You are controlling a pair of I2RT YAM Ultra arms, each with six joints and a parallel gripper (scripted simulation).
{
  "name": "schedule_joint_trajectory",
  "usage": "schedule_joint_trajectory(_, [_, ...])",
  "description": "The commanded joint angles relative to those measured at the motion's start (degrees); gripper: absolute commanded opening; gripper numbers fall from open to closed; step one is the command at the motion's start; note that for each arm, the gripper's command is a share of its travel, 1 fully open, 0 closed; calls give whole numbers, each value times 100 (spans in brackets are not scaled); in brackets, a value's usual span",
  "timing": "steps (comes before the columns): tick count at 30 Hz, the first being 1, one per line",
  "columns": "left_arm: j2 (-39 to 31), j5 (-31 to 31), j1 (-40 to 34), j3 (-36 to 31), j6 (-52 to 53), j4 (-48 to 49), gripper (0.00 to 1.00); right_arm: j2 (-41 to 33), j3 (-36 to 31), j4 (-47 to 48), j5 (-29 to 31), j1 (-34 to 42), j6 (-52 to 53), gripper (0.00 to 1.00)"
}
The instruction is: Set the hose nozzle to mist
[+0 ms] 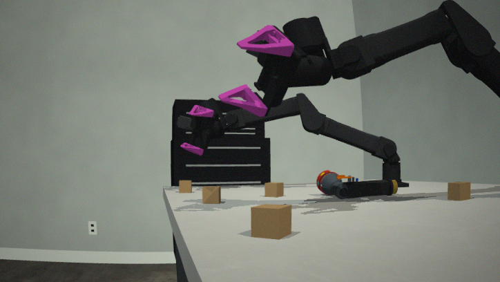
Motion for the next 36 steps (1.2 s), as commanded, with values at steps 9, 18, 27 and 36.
schedule_joint_trajectory(9, [-161, -18, -1, 111, -35, 83, 100, -197, 118, 108, -45, 0, -63, 100])
schedule_joint_trajectory(18, [-241, 32, 46, 82, -59, 139, 100, -322, 55, 134, 22, -23, -121, 100])
schedule_joint_trajectory(27, [-551, 286, 89, -332, -275, 57, 100, -754, -412, 124, 434, -88, -432, 100])
schedule_joint_trajectory(36, [-1117, 644, 121, -773, -541, -11, 100, -1457, -983, 243, 1053, -95, -766, 100])
